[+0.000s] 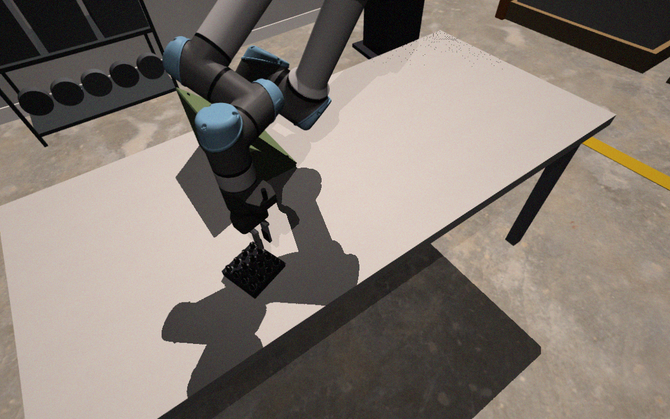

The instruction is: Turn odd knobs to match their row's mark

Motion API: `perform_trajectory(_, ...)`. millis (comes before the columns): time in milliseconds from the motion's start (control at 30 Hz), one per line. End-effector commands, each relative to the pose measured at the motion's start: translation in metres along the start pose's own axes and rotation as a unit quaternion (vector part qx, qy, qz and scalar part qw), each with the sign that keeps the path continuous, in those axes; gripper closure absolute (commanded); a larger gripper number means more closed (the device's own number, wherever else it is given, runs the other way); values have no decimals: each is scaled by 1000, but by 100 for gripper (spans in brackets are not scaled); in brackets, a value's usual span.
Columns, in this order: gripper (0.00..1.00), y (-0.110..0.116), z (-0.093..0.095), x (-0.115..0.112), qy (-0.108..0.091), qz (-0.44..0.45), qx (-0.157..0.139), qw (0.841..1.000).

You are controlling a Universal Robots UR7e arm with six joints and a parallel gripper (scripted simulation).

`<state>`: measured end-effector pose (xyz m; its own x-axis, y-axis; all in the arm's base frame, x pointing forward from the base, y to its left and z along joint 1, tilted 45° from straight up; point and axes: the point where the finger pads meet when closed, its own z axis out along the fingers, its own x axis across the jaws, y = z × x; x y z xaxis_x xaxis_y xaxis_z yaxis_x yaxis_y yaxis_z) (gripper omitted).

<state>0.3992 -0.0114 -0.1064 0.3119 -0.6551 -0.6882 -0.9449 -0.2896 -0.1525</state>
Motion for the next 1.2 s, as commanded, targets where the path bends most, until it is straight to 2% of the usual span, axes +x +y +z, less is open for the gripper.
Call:
perform_trajectory(0, 54, 1, 0, -1, 0, 1, 0, 1000)
perform_trajectory(1167, 54, 2, 5, -1, -2, 1, 0, 1000)
